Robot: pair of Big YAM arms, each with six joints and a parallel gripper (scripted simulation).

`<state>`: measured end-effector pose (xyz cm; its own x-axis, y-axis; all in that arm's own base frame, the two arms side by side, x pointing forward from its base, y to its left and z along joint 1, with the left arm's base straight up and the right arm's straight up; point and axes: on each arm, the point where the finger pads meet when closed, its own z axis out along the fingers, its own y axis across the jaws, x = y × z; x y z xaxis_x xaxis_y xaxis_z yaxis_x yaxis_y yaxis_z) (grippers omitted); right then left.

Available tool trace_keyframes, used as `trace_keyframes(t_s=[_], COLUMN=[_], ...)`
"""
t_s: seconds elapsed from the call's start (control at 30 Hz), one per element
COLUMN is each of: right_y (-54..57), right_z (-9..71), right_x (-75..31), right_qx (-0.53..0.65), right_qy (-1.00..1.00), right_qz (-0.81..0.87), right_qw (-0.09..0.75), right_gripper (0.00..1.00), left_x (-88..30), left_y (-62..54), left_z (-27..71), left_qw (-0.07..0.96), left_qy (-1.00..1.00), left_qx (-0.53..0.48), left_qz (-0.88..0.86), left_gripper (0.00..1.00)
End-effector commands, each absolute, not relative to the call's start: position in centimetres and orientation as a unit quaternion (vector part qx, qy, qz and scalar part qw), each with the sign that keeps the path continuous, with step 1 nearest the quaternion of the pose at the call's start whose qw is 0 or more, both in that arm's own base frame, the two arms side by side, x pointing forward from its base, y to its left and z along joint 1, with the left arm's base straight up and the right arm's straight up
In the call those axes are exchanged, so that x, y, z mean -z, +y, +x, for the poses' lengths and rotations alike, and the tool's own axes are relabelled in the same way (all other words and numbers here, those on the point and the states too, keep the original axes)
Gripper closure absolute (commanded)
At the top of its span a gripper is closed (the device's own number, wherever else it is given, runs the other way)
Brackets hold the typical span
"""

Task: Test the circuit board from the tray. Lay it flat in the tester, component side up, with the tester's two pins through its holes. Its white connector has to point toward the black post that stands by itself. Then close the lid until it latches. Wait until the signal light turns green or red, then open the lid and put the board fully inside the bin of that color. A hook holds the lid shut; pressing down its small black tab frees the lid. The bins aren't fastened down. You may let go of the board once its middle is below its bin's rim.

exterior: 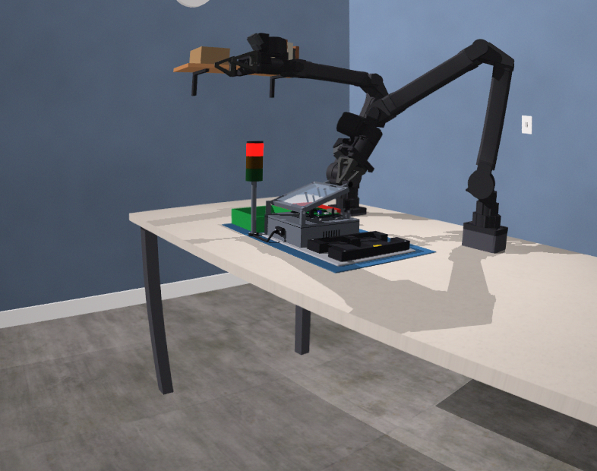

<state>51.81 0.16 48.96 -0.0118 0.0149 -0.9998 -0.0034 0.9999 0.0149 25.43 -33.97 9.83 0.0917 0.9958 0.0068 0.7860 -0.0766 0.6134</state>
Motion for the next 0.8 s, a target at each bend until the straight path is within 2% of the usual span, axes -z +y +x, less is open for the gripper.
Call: trace_keyframes(t_s=[0.0,0.77], right_y=[0.0,0.0], right_z=[51.8,51.8], right_x=[-49.8,-49.8], right_qx=[0.000,0.000], right_qy=[0.703,0.703], right_qz=[0.000,0.000], right_qw=[0.711,0.711], right_gripper=[0.00,0.00], left_x=[-14.4,-18.0], left_y=[-35.0,-35.1], left_z=[26.8,29.7], left_qw=[0.247,0.125], left_qy=[0.640,0.662], left_qx=[-0.207,-0.110], left_qz=[0.697,0.730], left_gripper=[0.91,0.91])
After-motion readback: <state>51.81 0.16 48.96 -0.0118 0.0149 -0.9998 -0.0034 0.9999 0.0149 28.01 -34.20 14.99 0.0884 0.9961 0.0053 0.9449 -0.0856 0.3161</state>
